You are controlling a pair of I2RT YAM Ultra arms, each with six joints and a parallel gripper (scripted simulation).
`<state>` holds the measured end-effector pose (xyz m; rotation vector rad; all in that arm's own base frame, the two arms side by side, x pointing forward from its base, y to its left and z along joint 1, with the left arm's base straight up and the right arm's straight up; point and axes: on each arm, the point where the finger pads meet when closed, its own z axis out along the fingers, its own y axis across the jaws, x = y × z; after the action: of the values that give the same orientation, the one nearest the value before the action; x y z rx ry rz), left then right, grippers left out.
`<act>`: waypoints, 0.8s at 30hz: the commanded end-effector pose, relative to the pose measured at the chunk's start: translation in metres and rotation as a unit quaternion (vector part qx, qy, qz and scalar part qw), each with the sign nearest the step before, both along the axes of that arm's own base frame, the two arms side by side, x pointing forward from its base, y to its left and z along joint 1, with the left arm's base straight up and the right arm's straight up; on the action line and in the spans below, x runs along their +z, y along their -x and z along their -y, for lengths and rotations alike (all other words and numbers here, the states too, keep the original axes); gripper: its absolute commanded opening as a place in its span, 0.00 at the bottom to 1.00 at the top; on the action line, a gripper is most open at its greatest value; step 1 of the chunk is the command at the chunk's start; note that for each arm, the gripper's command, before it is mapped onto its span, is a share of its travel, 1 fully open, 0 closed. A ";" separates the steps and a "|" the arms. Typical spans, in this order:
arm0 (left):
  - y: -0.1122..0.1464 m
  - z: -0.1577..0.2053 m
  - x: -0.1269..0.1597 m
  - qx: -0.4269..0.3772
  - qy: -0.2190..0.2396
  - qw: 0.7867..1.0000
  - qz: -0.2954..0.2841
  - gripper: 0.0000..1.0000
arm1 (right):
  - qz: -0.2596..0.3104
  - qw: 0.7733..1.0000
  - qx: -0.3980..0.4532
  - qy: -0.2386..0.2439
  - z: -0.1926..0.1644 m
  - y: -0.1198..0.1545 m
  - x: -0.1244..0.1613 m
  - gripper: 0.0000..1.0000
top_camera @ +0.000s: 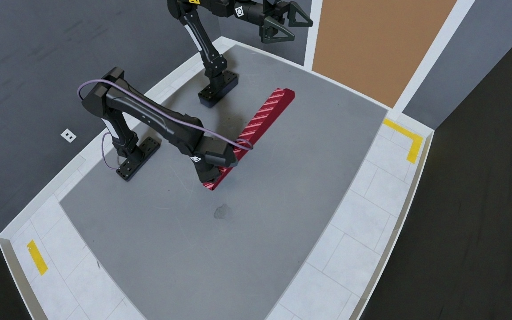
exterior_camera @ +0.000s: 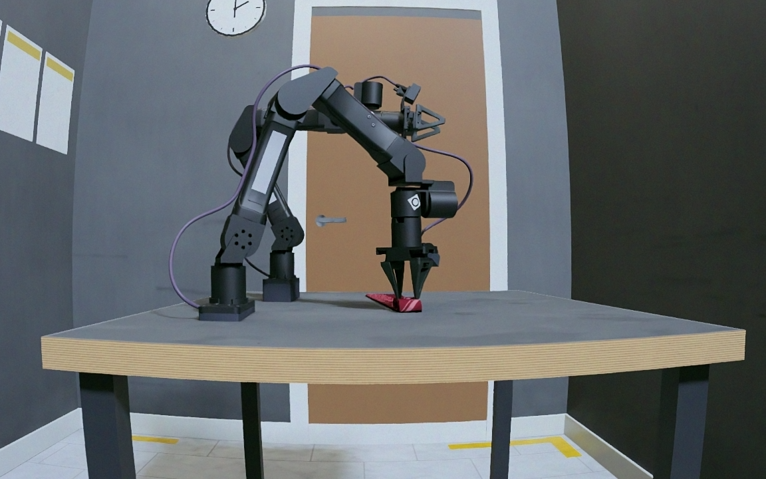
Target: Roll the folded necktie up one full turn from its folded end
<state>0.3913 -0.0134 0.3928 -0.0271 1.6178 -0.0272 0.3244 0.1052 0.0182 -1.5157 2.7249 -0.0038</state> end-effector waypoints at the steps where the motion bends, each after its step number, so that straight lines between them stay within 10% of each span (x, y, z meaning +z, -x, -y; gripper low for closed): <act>1: 0.001 0.000 0.021 -0.004 0.006 1.000 0.024 1.00 | 0.000 1.000 -0.005 -0.005 -0.002 0.000 -0.002 0.38; 24: 0.001 0.000 0.021 -0.004 0.006 1.000 0.024 1.00 | 0.000 1.000 -0.014 -0.006 -0.002 0.000 -0.002 0.38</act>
<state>0.3913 -0.0134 0.3928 -0.0271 1.6178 -0.0272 0.3244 0.1052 0.0182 -1.4861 2.7411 -0.0034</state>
